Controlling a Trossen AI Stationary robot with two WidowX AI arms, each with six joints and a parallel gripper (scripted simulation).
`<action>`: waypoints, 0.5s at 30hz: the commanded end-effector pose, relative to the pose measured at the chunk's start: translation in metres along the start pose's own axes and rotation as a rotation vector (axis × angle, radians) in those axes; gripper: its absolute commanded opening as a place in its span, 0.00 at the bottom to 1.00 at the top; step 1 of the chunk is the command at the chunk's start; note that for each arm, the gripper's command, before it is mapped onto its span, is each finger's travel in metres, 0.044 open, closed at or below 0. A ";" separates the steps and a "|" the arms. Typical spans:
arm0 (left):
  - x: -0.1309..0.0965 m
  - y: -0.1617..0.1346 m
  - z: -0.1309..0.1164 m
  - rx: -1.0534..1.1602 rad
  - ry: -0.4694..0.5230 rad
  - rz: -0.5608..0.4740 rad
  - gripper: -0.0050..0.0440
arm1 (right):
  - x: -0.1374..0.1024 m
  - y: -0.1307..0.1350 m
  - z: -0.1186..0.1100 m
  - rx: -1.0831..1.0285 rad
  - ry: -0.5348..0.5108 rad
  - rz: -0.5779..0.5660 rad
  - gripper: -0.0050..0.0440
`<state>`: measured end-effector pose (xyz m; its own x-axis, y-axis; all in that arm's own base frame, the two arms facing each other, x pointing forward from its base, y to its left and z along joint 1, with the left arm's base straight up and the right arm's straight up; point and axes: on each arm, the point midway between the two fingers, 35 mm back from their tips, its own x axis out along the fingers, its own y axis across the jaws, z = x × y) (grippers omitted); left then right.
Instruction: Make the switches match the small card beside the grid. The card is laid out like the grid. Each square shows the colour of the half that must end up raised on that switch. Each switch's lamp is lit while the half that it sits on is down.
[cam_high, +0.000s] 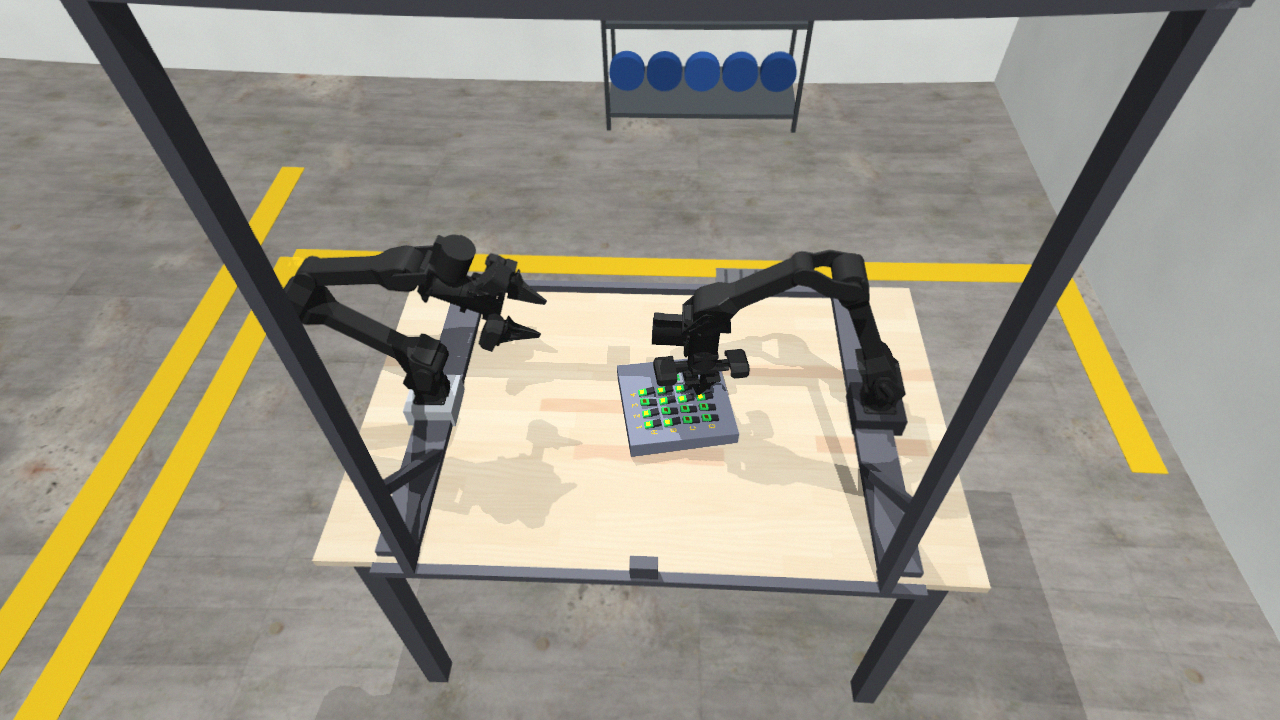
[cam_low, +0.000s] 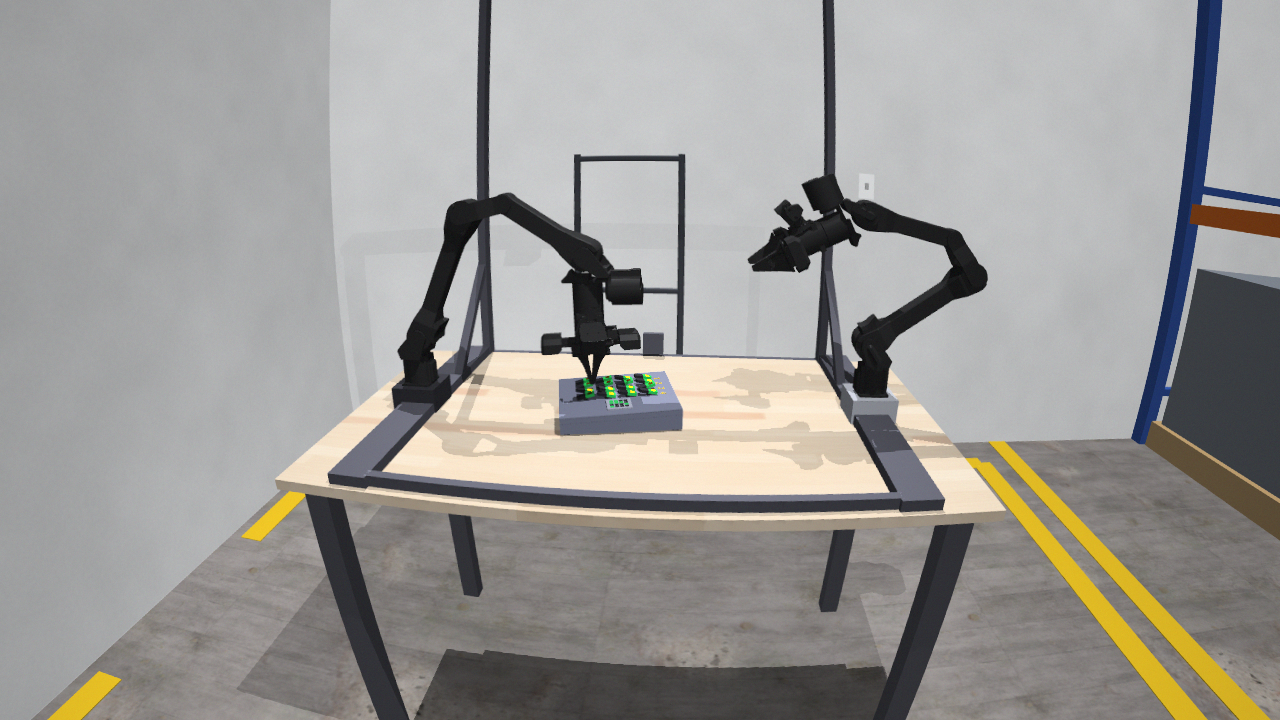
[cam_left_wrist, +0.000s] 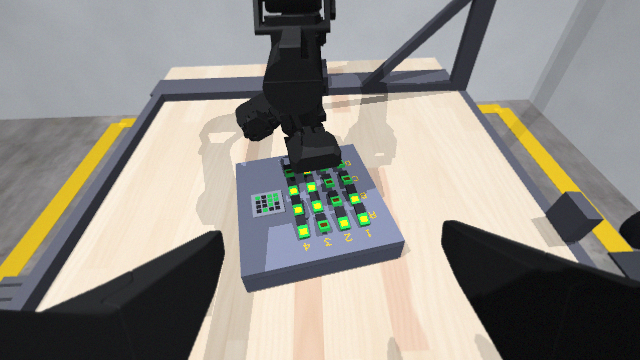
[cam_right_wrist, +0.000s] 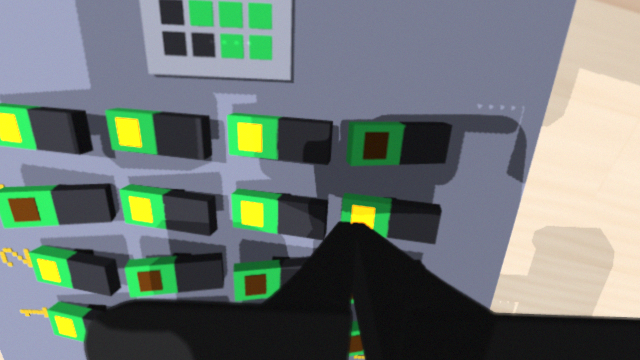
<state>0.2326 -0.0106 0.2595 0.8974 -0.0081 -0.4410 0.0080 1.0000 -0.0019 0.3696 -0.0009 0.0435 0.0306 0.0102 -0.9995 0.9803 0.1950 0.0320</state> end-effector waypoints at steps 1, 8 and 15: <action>-0.003 0.001 0.005 -0.002 -0.015 0.006 0.92 | -0.035 0.009 0.001 -0.002 -0.014 0.062 0.10; -0.003 0.001 0.005 -0.002 -0.015 0.006 0.92 | -0.043 0.008 0.001 -0.002 -0.012 0.052 0.10; -0.003 0.001 0.005 -0.002 -0.015 0.006 0.92 | -0.042 0.008 0.001 -0.002 -0.011 0.048 0.10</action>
<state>0.2326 -0.0106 0.2595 0.8974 -0.0081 -0.4410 0.0080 1.0000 -0.0019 0.3698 -0.0009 0.0720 0.0388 0.0102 -0.9992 0.9800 0.1950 0.0400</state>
